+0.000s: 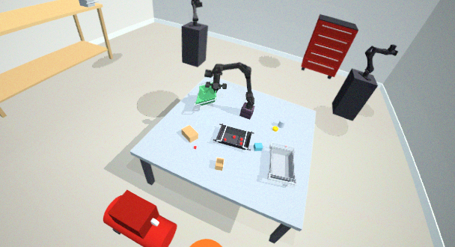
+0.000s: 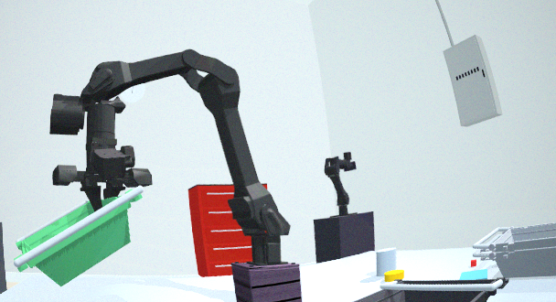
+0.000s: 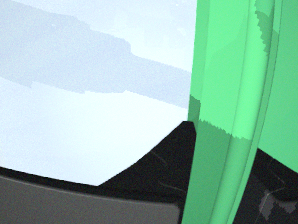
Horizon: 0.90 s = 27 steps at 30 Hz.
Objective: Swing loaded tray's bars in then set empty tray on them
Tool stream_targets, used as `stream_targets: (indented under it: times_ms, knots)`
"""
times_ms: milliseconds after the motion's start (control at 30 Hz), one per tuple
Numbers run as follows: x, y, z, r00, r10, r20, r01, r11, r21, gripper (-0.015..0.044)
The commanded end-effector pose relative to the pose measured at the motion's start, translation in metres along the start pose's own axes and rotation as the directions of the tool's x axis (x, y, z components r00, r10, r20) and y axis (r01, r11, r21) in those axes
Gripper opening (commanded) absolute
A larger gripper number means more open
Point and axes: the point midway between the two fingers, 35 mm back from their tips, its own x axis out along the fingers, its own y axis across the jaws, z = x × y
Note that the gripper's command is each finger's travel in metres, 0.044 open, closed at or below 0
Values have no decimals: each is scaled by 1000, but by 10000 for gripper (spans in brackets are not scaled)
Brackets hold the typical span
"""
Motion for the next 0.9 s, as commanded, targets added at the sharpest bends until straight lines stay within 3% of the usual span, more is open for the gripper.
stream_targets:
  times_ms: [0,533,867]
  knots:
    - [-6,-3,-1,1000,-23,-6,23,1000,1,0]
    - [-6,-3,0,1000,-23,-6,23,1000,-1,0]
    - [-7,-4,39,1000,-27,-4,26,992,-122,0]
